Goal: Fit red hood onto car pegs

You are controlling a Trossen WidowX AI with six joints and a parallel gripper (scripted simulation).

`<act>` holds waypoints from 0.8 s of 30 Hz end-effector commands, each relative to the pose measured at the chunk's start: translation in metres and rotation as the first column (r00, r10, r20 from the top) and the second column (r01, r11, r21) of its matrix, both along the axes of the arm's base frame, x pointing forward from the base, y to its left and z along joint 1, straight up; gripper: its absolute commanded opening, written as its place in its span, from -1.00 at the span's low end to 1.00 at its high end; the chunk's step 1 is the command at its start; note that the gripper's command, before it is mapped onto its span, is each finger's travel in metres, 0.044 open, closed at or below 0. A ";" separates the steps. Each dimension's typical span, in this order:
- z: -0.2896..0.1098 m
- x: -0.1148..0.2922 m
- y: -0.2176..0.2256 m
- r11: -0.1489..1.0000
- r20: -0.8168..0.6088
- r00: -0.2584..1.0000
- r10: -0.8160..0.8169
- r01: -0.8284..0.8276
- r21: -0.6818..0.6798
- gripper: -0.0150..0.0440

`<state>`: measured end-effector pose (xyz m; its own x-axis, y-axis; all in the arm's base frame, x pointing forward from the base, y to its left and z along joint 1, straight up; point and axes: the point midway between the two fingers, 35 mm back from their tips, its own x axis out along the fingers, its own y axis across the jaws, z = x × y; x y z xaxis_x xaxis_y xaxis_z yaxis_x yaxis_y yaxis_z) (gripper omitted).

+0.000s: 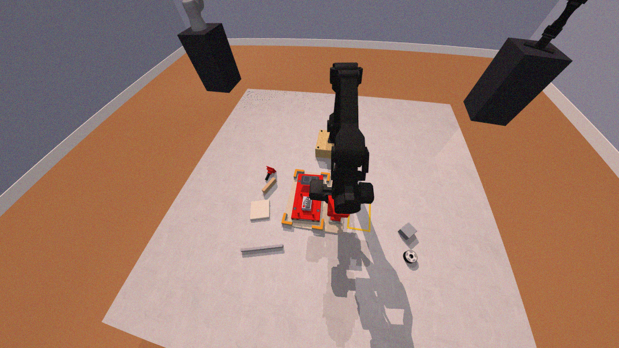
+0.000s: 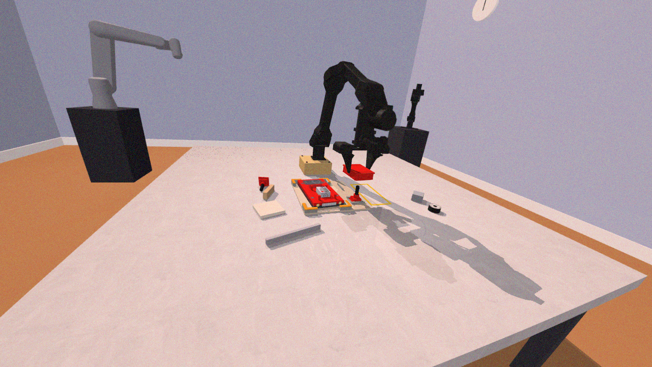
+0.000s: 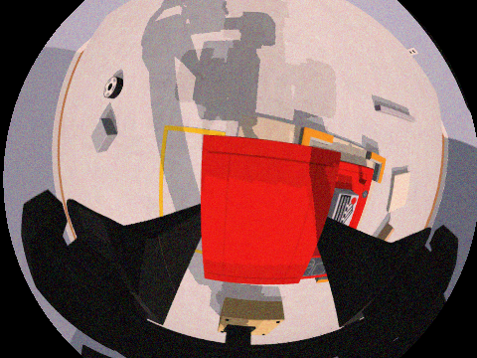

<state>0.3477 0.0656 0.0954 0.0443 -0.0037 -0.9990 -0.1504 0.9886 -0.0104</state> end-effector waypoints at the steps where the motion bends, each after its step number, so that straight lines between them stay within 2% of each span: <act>1: 0.000 0.000 -0.016 1.000 -0.001 1.000 0.003 -0.003 0.001 -0.49; 24: 0.002 -0.006 -0.114 1.000 -0.001 1.000 -0.009 0.009 -0.010 -0.49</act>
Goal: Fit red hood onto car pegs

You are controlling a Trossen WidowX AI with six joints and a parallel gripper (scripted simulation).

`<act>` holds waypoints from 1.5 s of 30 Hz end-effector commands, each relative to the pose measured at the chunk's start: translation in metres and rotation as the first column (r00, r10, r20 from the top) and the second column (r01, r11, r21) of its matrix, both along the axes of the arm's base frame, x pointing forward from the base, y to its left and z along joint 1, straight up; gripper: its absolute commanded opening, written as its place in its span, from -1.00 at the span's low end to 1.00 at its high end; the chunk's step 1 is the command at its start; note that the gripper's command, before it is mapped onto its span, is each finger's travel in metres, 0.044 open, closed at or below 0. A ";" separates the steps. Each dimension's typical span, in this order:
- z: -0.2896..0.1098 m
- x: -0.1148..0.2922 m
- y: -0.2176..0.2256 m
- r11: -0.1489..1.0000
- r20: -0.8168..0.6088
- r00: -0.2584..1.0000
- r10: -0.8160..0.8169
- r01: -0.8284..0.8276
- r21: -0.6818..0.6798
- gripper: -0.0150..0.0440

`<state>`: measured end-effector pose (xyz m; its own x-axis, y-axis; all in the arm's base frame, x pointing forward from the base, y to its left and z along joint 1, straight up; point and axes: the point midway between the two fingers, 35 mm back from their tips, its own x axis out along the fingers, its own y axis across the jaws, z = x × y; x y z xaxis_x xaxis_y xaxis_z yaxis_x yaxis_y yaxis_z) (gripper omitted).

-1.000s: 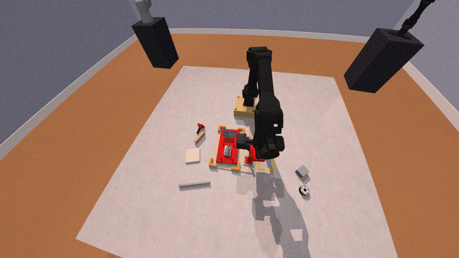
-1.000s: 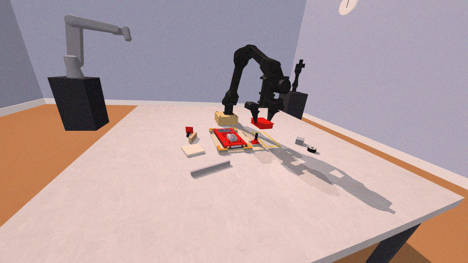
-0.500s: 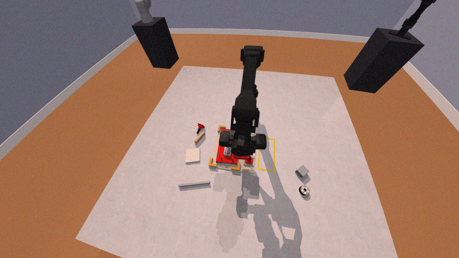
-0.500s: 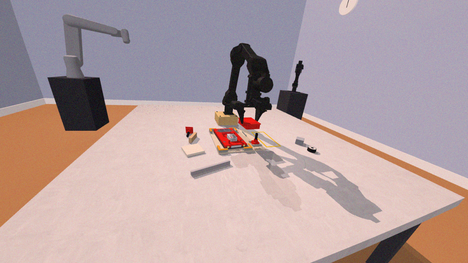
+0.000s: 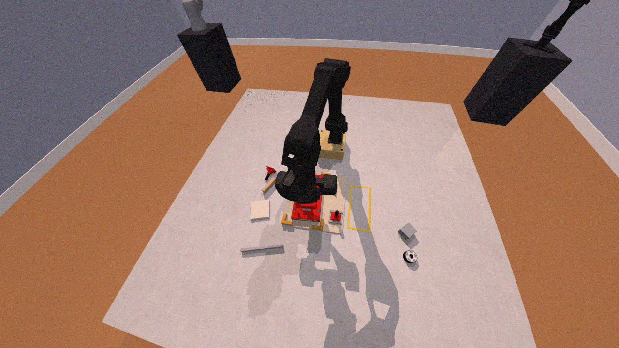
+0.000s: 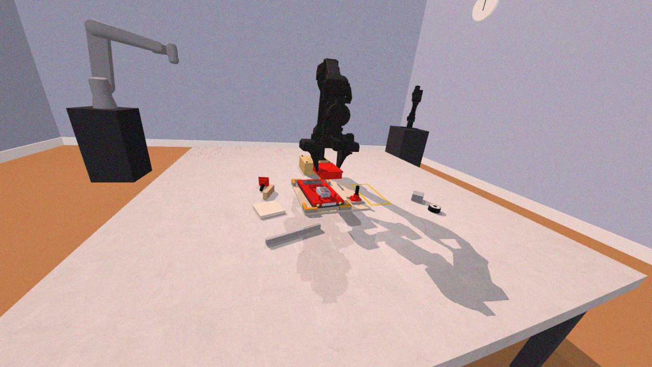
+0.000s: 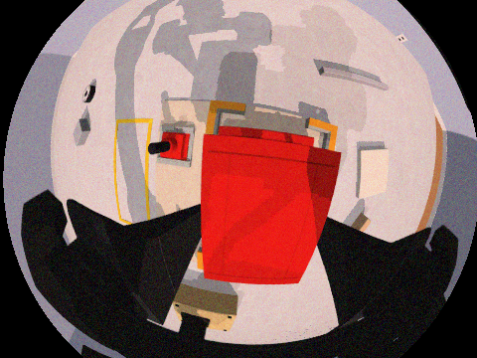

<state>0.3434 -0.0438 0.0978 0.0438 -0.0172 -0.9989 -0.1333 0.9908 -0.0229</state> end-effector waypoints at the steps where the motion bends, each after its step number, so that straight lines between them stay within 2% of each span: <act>1: 0.000 -0.002 -0.004 1.000 0.000 1.000 0.008 -0.008 0.003 -0.49; 15: -0.050 0.001 -0.008 1.000 0.000 1.000 0.008 -0.008 0.003 -0.49; 45: -0.050 0.002 -0.007 1.000 0.000 1.000 0.008 -0.008 0.003 -0.49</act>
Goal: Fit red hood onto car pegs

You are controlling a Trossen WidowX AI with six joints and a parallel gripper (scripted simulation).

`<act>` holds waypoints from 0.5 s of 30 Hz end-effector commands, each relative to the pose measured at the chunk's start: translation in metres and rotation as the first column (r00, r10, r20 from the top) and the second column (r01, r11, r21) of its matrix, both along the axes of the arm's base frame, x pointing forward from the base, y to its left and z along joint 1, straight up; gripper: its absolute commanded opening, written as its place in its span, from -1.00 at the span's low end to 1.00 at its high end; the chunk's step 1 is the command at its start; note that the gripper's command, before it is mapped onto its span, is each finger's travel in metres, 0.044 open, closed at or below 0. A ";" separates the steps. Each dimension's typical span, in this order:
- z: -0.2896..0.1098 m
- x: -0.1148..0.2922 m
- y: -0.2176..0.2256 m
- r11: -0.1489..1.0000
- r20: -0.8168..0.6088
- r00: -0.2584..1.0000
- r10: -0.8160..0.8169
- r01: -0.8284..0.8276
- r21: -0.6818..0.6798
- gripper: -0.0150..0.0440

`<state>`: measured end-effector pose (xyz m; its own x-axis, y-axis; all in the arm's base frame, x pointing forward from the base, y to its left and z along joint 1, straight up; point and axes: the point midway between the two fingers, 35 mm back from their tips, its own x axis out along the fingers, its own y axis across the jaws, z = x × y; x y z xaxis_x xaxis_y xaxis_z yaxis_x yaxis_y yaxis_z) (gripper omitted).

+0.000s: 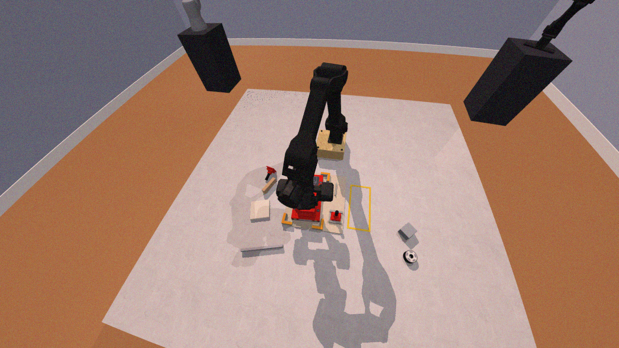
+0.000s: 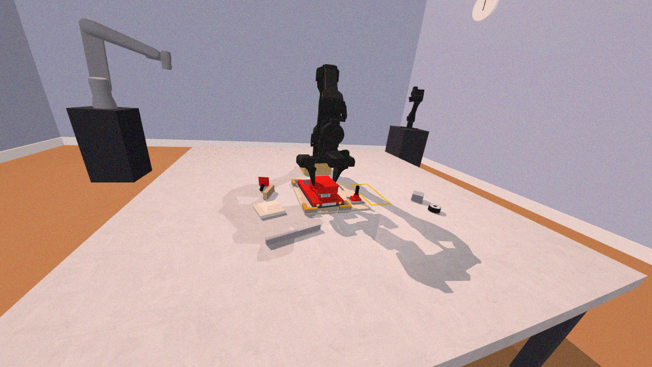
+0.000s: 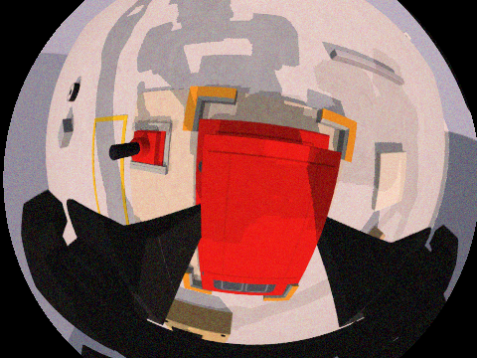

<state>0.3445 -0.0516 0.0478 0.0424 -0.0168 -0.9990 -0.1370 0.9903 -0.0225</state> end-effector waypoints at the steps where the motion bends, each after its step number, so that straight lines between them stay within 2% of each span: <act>1: 0.000 0.001 0.001 1.000 0.001 1.000 0.004 -0.004 0.003 -0.49; 15: -0.007 0.001 0.000 1.000 0.001 1.000 0.004 -0.004 0.003 -0.49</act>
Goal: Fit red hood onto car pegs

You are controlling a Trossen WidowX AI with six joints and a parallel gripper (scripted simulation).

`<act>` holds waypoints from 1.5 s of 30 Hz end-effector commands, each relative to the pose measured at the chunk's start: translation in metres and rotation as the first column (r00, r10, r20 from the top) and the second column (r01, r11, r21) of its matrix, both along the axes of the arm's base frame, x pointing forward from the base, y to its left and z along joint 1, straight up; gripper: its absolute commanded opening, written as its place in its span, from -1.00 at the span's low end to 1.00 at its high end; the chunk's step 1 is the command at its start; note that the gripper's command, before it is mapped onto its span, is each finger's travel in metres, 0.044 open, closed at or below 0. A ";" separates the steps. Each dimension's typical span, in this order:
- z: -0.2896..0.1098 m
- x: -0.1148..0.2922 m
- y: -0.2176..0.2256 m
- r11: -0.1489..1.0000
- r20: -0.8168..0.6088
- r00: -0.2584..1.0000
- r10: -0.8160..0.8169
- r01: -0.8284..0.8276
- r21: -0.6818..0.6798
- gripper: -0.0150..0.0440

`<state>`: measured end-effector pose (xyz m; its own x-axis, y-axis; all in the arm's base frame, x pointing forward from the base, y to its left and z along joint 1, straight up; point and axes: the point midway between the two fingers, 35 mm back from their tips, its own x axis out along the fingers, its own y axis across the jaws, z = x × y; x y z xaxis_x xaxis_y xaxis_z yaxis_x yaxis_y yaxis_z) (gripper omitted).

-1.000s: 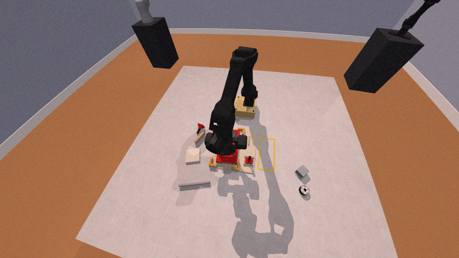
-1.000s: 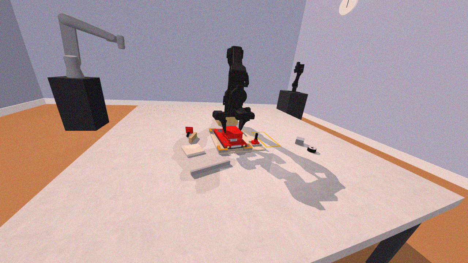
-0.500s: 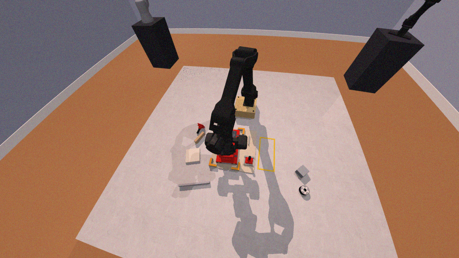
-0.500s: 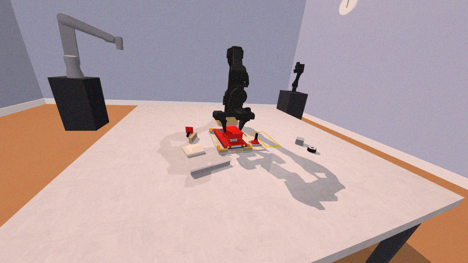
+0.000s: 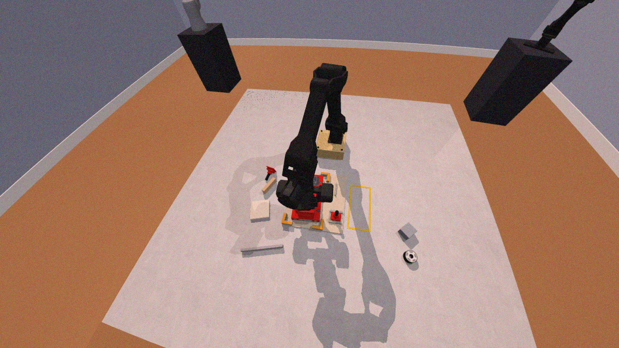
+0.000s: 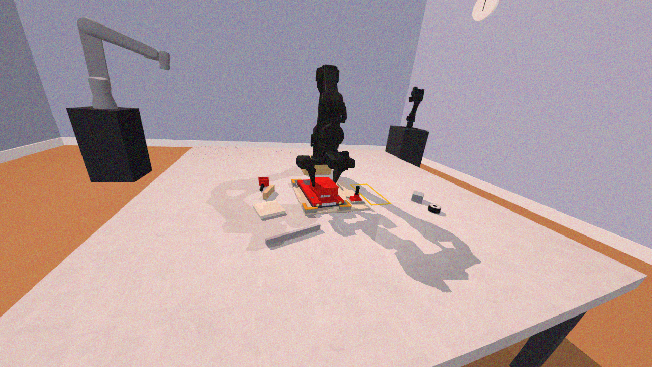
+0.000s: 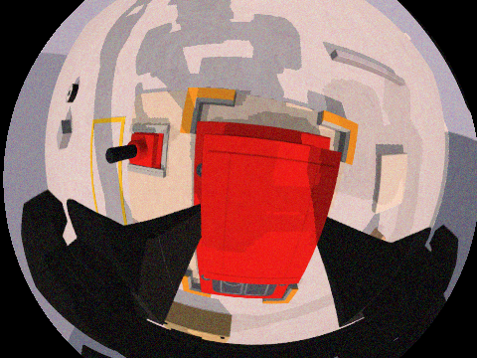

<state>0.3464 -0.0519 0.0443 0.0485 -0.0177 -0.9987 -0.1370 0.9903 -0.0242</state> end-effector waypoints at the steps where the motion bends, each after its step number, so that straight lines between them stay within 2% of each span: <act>1: -0.004 -0.001 0.001 1.000 -0.005 1.000 0.004 -0.004 0.004 -0.49; 15: -0.011 0.000 0.001 1.000 -0.005 1.000 0.004 -0.004 0.004 -0.49; 45: -0.001 0.000 0.000 1.000 -0.002 1.000 0.002 -0.002 0.002 -0.49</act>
<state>0.3464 -0.0518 0.0430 0.0469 -0.0174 -0.9987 -0.1372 0.9903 -0.0237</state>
